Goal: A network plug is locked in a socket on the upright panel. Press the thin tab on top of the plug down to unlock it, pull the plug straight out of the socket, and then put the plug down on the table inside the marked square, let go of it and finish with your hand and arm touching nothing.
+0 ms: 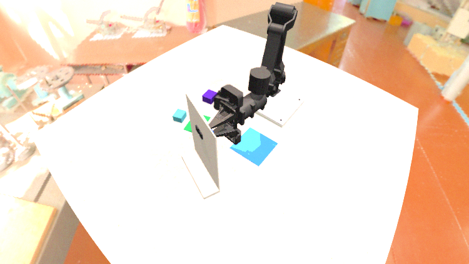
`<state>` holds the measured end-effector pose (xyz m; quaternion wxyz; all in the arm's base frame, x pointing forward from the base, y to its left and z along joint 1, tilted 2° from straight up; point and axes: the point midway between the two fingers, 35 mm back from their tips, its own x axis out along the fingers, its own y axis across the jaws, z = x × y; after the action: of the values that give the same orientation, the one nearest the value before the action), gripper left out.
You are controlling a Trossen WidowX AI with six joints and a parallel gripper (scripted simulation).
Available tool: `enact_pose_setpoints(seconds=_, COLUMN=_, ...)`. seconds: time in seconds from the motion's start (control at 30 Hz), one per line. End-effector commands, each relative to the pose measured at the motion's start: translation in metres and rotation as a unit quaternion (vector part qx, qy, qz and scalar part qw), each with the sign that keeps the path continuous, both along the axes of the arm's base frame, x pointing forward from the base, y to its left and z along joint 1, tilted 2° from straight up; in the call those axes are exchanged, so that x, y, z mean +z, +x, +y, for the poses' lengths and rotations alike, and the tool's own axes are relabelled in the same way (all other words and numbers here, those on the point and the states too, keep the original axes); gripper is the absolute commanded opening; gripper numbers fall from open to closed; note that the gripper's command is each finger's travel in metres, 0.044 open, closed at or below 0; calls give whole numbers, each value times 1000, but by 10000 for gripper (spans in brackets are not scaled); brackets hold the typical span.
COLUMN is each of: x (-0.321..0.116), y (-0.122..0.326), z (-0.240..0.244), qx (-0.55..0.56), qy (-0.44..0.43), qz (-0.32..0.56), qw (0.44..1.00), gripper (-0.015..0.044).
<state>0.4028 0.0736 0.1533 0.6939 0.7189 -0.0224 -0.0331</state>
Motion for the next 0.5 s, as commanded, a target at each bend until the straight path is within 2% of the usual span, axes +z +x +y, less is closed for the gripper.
enact_pose_setpoints(seconds=0.0, x=1, y=3, z=0, qx=2, qy=-1, qz=-2, qw=1000, gripper=129)
enact_pose_setpoints(seconds=0.47, x=1, y=3, z=0, qx=2, qy=-1, qz=-2, qw=1000, gripper=36)
